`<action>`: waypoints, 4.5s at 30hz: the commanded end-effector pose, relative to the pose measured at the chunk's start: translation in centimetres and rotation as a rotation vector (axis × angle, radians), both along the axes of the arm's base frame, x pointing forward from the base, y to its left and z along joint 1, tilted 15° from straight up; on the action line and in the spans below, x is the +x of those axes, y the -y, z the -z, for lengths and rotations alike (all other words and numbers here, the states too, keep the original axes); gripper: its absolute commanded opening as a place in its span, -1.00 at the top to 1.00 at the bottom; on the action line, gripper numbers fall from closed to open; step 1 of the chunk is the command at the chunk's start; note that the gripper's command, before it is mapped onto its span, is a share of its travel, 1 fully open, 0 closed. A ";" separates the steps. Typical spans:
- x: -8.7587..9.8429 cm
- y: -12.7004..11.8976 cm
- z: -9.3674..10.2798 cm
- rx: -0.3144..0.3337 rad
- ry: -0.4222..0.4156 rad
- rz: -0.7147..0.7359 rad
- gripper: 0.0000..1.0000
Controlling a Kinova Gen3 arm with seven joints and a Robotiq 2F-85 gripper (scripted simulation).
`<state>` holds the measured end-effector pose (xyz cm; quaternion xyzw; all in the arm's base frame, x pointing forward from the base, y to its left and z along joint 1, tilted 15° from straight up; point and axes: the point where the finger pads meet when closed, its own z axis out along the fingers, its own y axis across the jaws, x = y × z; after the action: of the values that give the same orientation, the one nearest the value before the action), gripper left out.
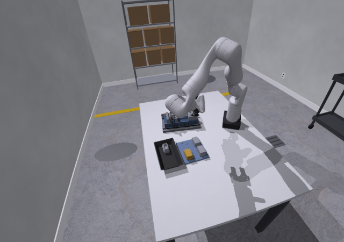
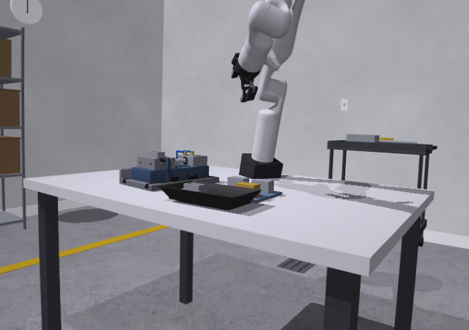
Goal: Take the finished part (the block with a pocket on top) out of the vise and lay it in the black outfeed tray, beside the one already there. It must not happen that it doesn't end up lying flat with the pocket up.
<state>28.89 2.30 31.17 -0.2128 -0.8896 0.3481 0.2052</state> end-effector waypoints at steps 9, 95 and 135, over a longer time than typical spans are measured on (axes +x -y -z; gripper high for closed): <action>0.0 0.0 -0.1 0.000 0.001 0.000 -1.00; 10.8 11.3 14.8 0.464 0.568 0.943 -1.00; 12.8 16.7 16.0 0.459 0.732 1.132 -1.00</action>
<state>41.70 -14.26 15.18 -0.6958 -0.7063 -0.1015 0.0825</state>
